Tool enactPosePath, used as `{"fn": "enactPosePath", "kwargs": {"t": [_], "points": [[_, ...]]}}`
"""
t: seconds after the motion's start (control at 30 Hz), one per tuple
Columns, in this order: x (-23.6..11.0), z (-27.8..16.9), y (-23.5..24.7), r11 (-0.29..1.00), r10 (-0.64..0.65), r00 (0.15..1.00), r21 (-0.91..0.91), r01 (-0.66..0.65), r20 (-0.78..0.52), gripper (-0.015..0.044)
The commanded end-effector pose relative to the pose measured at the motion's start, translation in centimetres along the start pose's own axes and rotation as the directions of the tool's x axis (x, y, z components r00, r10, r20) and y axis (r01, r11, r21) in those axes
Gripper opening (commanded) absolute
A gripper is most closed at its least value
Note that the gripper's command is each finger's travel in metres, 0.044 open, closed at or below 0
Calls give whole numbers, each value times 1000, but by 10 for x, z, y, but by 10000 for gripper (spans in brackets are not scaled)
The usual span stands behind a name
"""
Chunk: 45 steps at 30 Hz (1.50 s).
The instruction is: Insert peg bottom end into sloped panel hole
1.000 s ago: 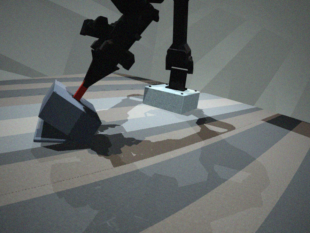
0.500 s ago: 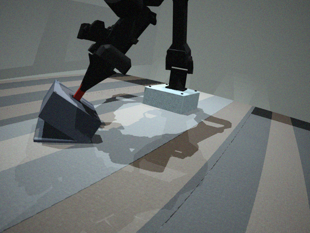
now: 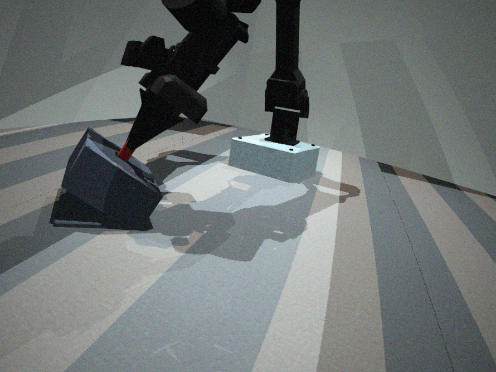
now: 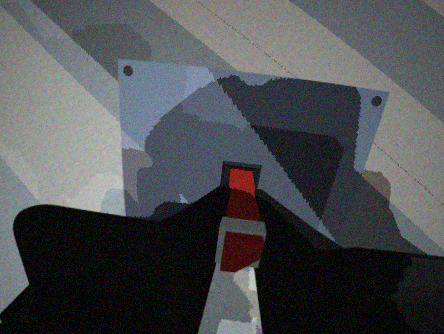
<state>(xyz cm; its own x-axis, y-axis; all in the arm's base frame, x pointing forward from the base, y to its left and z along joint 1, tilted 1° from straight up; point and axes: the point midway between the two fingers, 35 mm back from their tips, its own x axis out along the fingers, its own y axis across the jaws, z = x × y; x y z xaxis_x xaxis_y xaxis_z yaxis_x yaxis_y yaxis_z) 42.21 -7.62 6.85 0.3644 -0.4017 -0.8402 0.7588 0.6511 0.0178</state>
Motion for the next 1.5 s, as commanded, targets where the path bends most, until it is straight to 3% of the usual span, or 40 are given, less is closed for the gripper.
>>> {"fn": "enactPosePath", "kwargs": {"t": [0.0,0.13,0.7,1.47], "points": [[0,0,0,1000,0,1000,0,0,0,0],[0,0,0,1000,0,1000,0,0,0,0],[-6,0,1,1000,0,1000,0,0,-1,440],[-62,1,4,1000,3,1000,-6,-3,-8,440]]}}
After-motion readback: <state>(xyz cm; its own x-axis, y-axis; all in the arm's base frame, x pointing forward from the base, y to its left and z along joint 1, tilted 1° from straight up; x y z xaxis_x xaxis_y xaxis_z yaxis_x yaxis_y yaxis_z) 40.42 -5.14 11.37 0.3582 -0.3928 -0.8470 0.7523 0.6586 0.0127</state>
